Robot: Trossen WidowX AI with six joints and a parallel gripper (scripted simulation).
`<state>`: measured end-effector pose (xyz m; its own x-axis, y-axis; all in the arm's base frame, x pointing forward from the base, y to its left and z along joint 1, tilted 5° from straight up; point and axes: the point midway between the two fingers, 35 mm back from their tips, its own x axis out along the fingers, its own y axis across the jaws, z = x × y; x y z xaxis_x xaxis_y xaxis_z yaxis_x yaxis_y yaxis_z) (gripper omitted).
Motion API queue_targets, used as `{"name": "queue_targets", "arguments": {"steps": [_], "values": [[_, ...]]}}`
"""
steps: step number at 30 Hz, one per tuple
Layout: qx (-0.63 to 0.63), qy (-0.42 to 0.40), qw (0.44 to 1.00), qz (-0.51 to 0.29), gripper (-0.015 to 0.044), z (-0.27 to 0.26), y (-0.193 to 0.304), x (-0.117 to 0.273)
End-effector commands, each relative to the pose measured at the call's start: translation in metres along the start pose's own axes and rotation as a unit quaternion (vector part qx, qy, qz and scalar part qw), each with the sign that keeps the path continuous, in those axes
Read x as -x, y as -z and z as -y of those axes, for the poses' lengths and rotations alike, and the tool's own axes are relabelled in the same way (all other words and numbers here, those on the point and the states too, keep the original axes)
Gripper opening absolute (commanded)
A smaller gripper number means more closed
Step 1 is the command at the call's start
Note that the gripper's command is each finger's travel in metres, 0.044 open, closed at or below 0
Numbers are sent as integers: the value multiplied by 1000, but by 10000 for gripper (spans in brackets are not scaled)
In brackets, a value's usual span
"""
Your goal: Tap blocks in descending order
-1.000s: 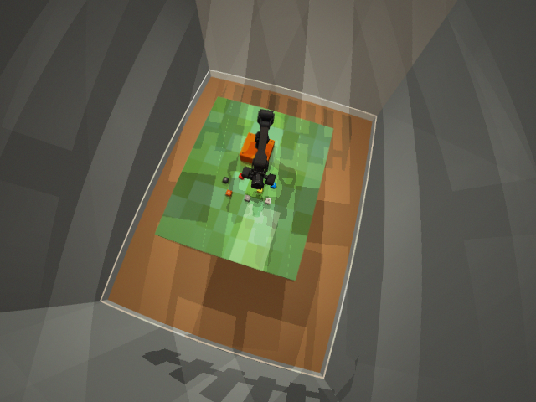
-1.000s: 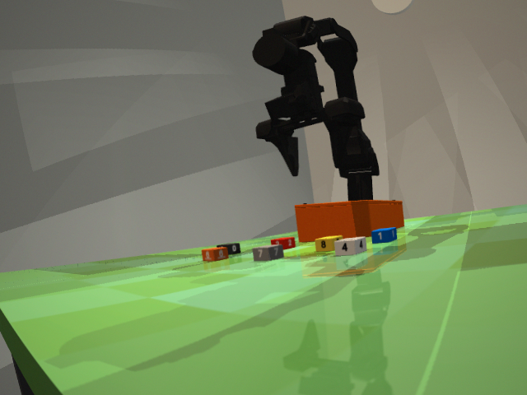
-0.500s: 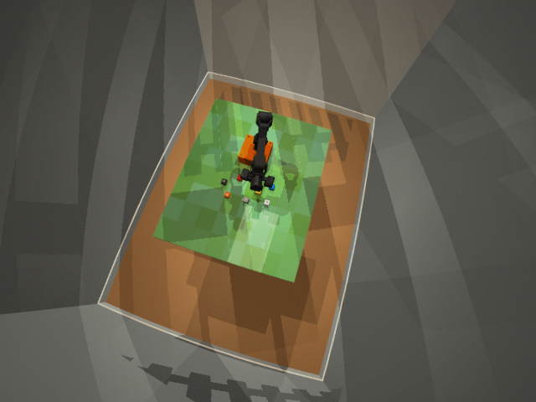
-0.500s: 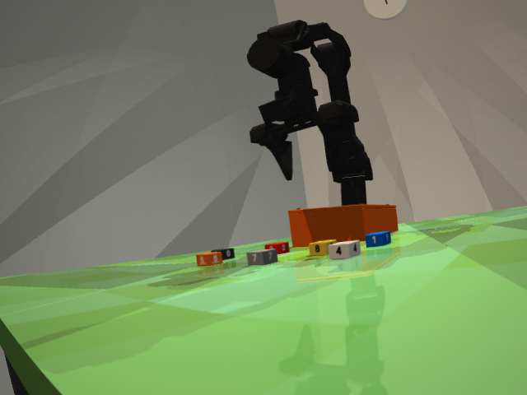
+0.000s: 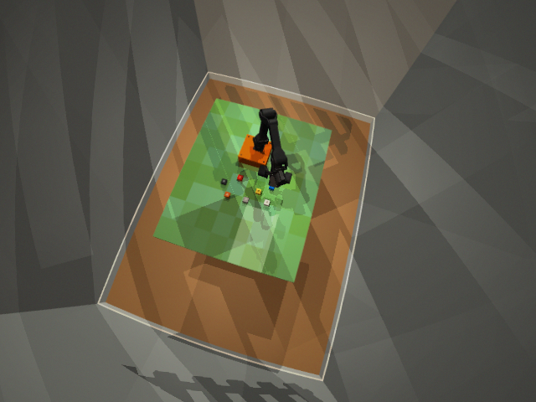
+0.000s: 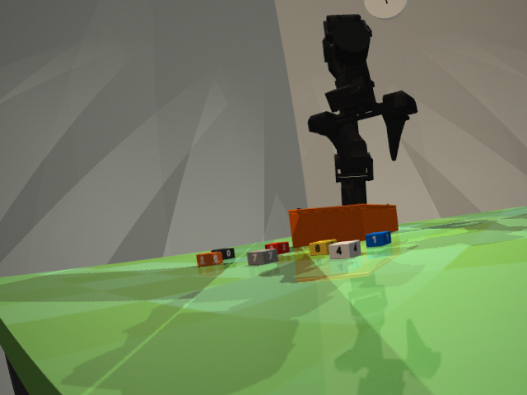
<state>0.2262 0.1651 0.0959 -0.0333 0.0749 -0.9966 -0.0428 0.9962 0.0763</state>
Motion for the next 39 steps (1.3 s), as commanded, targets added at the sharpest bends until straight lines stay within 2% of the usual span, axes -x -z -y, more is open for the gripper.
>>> {"name": "queue_targets", "arguments": {"steps": [1, 16, 27, 39], "values": [[-7, 2, 1000, -4, 400, -1, 4, -2], [-7, 2, 1000, -4, 400, -1, 3, -2], [-6, 2, 1000, 2, 400, -1, -111, 0], [-6, 2, 1000, 2, 400, 0, -117, -1]]}}
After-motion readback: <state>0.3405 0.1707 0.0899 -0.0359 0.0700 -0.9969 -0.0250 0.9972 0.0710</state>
